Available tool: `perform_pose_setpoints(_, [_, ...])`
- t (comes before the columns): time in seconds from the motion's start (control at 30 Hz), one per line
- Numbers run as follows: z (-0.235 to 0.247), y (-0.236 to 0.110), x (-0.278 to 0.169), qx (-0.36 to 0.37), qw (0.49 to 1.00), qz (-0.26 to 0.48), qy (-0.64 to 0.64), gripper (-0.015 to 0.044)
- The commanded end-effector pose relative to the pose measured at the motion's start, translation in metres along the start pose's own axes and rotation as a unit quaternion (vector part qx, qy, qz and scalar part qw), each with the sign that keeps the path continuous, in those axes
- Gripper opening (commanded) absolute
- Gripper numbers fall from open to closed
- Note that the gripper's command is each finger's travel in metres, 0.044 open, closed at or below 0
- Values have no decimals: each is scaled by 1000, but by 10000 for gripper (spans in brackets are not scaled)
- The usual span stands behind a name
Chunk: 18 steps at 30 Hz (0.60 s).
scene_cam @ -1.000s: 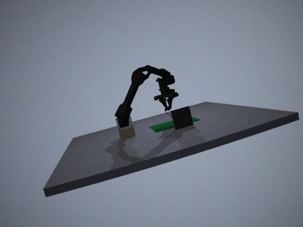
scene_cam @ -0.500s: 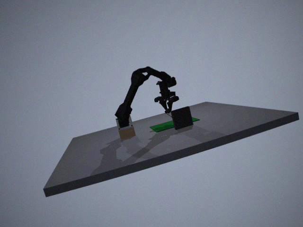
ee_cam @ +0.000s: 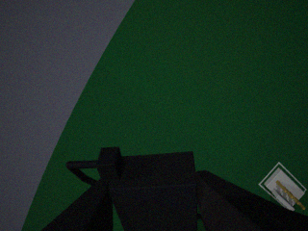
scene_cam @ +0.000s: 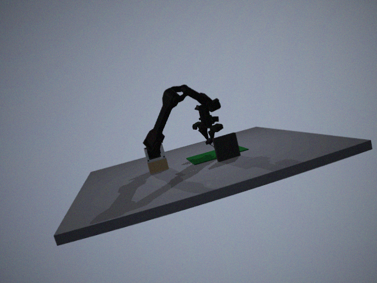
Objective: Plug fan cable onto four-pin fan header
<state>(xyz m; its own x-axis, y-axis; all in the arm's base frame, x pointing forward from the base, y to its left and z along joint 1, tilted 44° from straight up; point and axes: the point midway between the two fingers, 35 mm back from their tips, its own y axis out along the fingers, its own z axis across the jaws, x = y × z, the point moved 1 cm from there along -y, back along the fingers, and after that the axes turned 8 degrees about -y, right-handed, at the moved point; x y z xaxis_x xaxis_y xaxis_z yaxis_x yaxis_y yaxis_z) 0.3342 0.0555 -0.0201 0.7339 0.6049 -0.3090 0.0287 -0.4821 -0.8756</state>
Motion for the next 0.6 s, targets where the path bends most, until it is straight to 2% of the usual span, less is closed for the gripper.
perform_pose_setpoints(0.0, [3, 4, 1, 13, 1000, -20, -1, 0])
perform_pose_setpoints(0.57, [4, 18, 3, 41, 995, -88, 4, 0])
